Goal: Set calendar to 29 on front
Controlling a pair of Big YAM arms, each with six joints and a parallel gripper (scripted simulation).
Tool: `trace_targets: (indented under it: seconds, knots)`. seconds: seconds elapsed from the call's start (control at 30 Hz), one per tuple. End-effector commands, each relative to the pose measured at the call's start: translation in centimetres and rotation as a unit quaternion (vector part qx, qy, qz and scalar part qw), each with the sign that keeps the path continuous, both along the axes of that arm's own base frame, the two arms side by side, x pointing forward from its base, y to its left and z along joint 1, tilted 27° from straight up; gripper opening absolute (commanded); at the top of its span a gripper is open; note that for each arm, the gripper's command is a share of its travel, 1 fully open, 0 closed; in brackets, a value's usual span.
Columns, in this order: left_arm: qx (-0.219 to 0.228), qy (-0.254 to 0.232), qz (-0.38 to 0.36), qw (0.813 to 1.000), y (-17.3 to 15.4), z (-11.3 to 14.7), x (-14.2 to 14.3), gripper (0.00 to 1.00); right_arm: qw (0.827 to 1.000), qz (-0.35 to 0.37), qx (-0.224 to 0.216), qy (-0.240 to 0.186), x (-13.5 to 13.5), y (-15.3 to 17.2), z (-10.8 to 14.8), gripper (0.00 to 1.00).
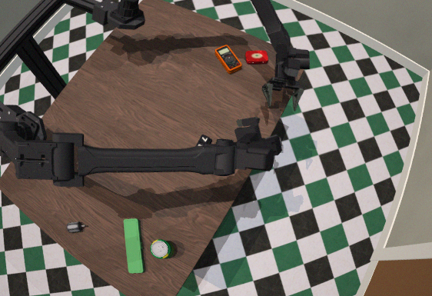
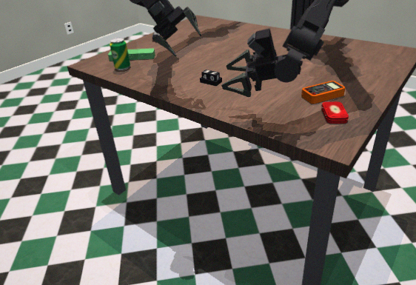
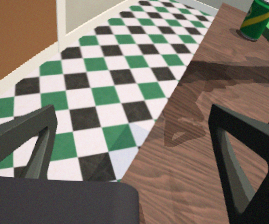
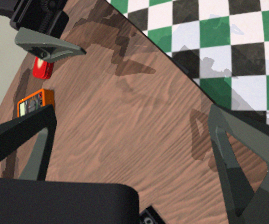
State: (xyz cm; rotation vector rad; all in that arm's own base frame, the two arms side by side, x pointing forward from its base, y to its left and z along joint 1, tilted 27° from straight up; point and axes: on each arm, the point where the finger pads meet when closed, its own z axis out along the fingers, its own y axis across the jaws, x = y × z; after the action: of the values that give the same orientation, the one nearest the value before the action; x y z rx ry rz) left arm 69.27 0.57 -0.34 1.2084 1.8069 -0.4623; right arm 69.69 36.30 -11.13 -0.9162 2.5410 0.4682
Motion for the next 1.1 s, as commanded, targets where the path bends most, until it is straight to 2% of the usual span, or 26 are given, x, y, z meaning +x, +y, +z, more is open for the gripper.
trace_targets:
  seconds: [0.0,0.57,0.63,0.67,0.73,0.83,1.03,1.07]
  knots:
    - [0.001,-0.006,-0.002,1.000,-0.2,0.7,0.2,1.00,1.000,0.002,0.003,-0.007,0.2,0.5,0.9,1.00]
    - [0.001,-0.006,-0.002,1.000,-0.2,0.7,0.2,1.00,1.000,0.002,0.003,-0.007,0.2,0.5,0.9,1.00]
    - [0.008,-0.005,-0.019,1.000,-1.8,0.5,-0.6,1.00,1.000,0.009,0.007,-0.013,-0.8,2.0,2.2,1.00]
    - [0.017,-0.012,-0.024,0.999,-2.0,1.0,-0.7,1.00,1.000,0.008,0.006,-0.015,-1.1,2.1,2.4,1.00]
    - [0.039,-0.012,-0.032,0.999,-2.7,0.3,-1.3,1.00,1.000,0.009,0.004,-0.021,-1.9,2.5,3.2,1.00]
    - [0.106,-0.004,-0.055,0.993,-4.3,-2.0,-3.2,1.00,0.999,0.010,-0.002,-0.043,-4.0,3.7,6.1,1.00]
    - [0.267,0.050,-0.105,0.957,-6.7,-7.9,-8.9,1.00,0.994,0.015,-0.016,-0.104,-9.7,5.6,13.2,1.00]
    - [0.267,0.050,-0.105,0.957,-6.7,-7.9,-8.9,1.00,0.994,0.015,-0.016,-0.104,-9.7,5.6,13.2,1.00]
